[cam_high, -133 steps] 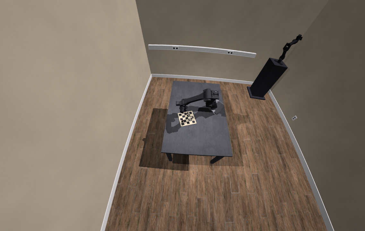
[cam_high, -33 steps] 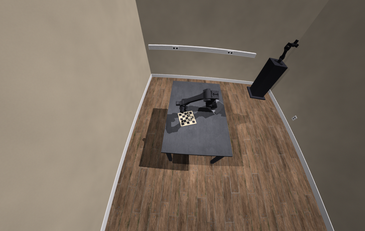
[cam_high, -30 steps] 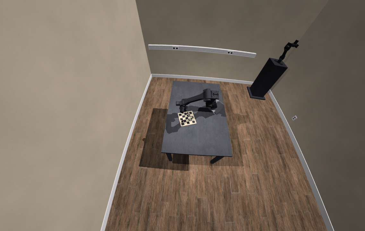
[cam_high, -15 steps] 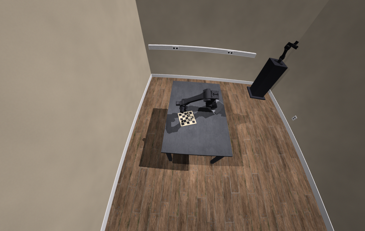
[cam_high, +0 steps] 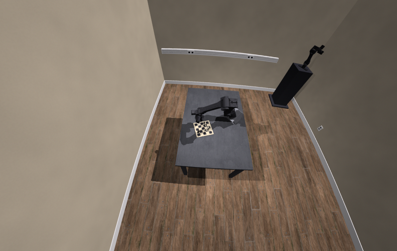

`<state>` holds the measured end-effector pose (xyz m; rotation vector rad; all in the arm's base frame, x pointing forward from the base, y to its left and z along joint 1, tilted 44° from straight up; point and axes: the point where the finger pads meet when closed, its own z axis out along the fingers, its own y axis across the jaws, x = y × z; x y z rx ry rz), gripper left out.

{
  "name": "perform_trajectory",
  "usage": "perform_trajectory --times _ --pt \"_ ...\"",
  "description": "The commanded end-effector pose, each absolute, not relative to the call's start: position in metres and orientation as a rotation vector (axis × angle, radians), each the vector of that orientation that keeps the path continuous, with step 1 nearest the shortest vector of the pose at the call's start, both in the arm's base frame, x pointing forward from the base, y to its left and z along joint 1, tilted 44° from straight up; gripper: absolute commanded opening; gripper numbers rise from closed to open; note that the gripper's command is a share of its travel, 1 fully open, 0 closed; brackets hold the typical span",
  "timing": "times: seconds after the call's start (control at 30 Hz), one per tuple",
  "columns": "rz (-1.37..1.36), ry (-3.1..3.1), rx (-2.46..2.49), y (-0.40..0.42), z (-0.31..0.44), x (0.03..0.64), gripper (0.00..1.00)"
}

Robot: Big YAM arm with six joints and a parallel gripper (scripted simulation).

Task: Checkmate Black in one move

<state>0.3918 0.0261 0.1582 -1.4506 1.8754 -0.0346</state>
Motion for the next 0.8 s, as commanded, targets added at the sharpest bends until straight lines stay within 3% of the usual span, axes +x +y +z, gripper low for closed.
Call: perform_trajectory --times 0.0,0.77 --pt "-0.026 1.874 -1.451 0.032 0.153 0.400 0.40" --pt "-0.025 1.883 -1.443 0.042 0.129 0.414 0.40"
